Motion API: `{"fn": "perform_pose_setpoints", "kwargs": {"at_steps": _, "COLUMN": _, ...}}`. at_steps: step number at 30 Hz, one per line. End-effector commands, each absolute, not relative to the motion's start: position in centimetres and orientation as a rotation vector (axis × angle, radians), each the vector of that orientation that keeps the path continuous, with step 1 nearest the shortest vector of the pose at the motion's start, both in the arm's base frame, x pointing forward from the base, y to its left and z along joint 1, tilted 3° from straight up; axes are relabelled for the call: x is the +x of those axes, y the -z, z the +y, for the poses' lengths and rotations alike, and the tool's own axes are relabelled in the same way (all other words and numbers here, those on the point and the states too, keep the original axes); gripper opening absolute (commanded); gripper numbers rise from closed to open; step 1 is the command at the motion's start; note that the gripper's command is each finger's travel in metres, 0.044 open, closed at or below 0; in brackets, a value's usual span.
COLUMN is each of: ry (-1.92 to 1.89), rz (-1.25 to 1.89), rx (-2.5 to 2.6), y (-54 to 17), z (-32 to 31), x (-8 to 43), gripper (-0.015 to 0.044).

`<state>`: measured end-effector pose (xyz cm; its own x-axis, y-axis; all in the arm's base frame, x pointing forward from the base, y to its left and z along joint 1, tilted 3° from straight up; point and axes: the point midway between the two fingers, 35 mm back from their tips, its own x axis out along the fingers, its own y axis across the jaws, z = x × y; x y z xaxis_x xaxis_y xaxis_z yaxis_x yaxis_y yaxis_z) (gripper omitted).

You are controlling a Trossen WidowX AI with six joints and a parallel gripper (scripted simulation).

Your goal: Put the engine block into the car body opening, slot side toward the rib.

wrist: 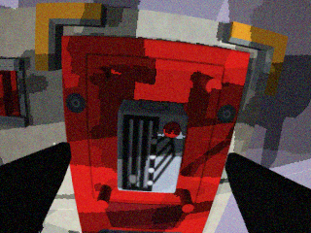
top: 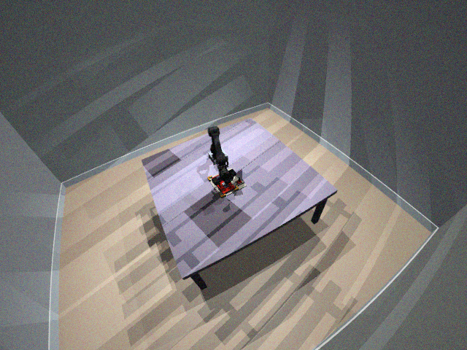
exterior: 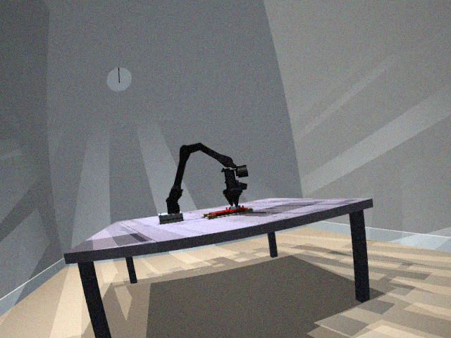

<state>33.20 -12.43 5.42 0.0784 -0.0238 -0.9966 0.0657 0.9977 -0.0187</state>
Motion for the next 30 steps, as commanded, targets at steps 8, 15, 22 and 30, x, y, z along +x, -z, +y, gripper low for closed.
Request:
{"fn": "perform_pose_setpoints", "kwargs": {"at_steps": 8, "ry": 0.069, "rz": 1.489, "rx": 0.042, "y": -6.8, "z": -12.4, "x": 33.1, "gripper": 0.044}}
{"fn": "perform_pose_setpoints", "kwargs": {"at_steps": 15, "ry": 0.069, "rz": 1.489, "rx": 0.042, "y": -6.8, "z": -12.4, "x": 33.1, "gripper": 0.0256}}
{"fn": "perform_pose_setpoints", "kwargs": {"at_steps": 22, "ry": 0.069, "rz": 1.489, "rx": 0.042, "y": -6.8, "z": -12.4, "x": 33.1, "gripper": 0.0072}}
{"fn": "perform_pose_setpoints", "kwargs": {"at_steps": 30, "ry": 0.069, "rz": 1.489, "rx": 0.042, "y": -6.8, "z": -12.4, "x": 33.1, "gripper": 0.0}}
